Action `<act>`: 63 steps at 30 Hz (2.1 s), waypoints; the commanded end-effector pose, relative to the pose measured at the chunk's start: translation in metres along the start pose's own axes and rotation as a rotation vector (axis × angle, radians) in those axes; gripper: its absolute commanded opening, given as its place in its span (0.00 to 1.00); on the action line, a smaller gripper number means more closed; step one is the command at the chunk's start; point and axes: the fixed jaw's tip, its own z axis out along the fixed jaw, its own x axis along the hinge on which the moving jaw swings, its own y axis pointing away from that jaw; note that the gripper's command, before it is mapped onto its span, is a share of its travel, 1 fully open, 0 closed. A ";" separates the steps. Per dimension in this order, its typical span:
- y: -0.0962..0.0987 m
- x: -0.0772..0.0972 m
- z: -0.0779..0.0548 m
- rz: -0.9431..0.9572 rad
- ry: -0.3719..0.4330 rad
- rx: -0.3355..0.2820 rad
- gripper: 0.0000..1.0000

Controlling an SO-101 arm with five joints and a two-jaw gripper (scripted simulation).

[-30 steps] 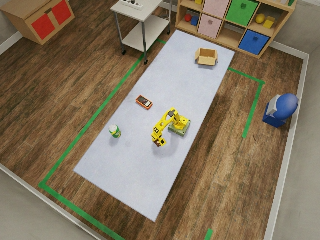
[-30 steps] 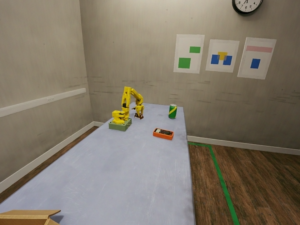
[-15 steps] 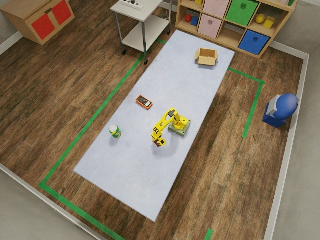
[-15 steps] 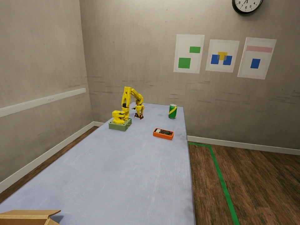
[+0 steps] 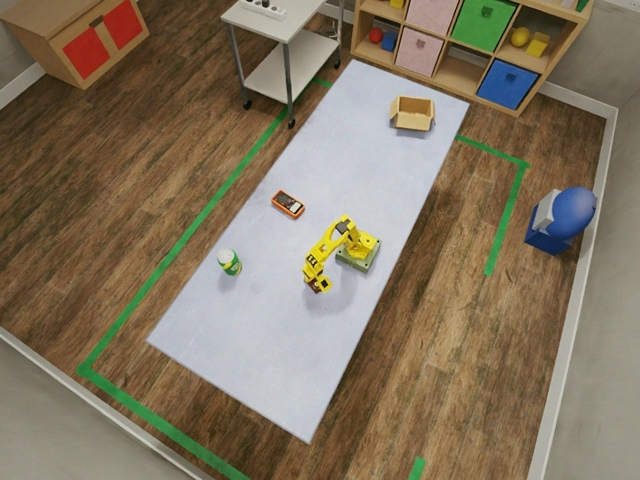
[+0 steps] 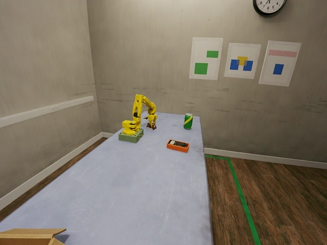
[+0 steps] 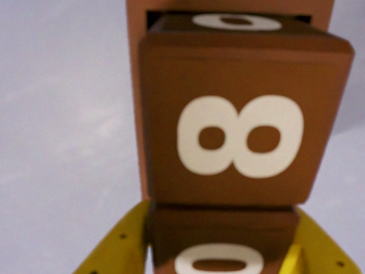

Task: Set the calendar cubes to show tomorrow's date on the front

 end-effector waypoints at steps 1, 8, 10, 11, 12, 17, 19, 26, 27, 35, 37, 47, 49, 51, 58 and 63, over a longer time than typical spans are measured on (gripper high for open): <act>0.001 0.002 0.001 0.019 -0.001 -0.014 0.06; 0.001 0.002 0.001 0.019 -0.001 -0.014 0.01; 0.001 0.002 0.001 0.019 -0.001 -0.014 0.00; 0.001 0.002 0.001 0.019 -0.001 -0.014 0.00; 0.001 0.002 0.001 0.019 -0.001 -0.014 0.00; 0.001 0.002 0.001 0.019 -0.001 -0.014 0.00; 0.001 0.002 0.001 0.019 -0.001 -0.014 0.00; 0.001 0.002 -0.001 0.019 -0.001 -0.014 0.00; 0.001 0.002 -0.002 0.019 -0.001 -0.014 0.00; 0.001 0.002 -0.002 0.019 -0.001 -0.014 0.00; 0.001 0.002 -0.002 0.019 -0.001 -0.014 0.00; 0.000 0.002 -0.005 0.019 -0.001 -0.014 0.00; 0.000 0.002 -0.005 0.019 -0.001 -0.014 0.00; 0.000 0.002 -0.005 0.019 -0.001 -0.014 0.00; -0.001 0.002 -0.007 0.019 -0.001 -0.014 0.00; -0.001 0.002 -0.008 0.019 -0.001 -0.014 0.00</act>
